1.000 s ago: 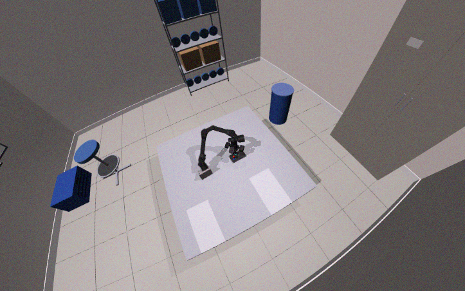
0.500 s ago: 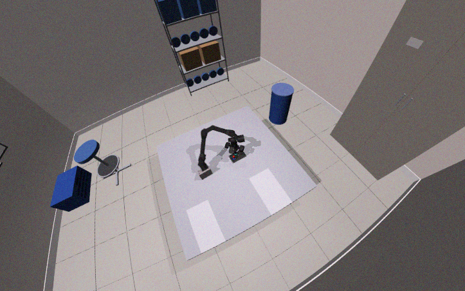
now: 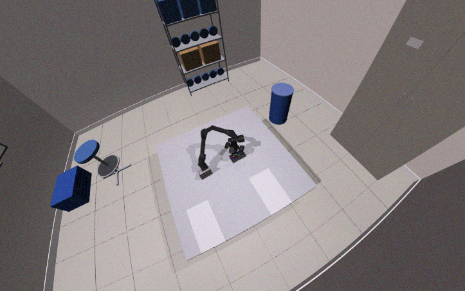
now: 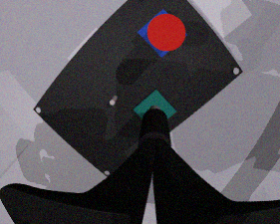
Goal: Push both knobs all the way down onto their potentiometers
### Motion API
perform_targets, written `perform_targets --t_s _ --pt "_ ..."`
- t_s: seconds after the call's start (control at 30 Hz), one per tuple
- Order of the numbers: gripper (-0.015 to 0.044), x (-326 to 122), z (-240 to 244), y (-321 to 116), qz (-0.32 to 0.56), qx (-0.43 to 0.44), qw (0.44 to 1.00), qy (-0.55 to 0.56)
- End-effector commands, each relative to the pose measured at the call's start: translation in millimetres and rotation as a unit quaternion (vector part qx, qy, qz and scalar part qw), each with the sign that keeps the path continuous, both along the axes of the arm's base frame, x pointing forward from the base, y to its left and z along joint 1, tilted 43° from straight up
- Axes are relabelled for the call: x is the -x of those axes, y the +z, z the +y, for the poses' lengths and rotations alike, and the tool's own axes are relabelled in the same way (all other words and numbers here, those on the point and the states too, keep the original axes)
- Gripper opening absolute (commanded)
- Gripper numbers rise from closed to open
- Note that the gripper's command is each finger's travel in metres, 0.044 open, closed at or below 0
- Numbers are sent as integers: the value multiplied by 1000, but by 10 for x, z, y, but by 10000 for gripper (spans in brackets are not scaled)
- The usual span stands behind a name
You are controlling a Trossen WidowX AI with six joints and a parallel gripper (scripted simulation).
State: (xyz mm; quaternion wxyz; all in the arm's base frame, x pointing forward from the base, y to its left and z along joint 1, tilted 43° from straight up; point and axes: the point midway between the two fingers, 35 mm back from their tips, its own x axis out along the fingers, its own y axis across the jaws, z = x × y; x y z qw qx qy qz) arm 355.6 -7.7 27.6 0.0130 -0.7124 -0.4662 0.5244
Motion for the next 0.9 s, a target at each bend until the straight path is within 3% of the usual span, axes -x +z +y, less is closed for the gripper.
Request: perform_targets --t_s 0.0,0.87 --pt "0 -12 74 -50 0 -2 1000 7" --pt "0 -13 119 -98 0 -2 1000 7"
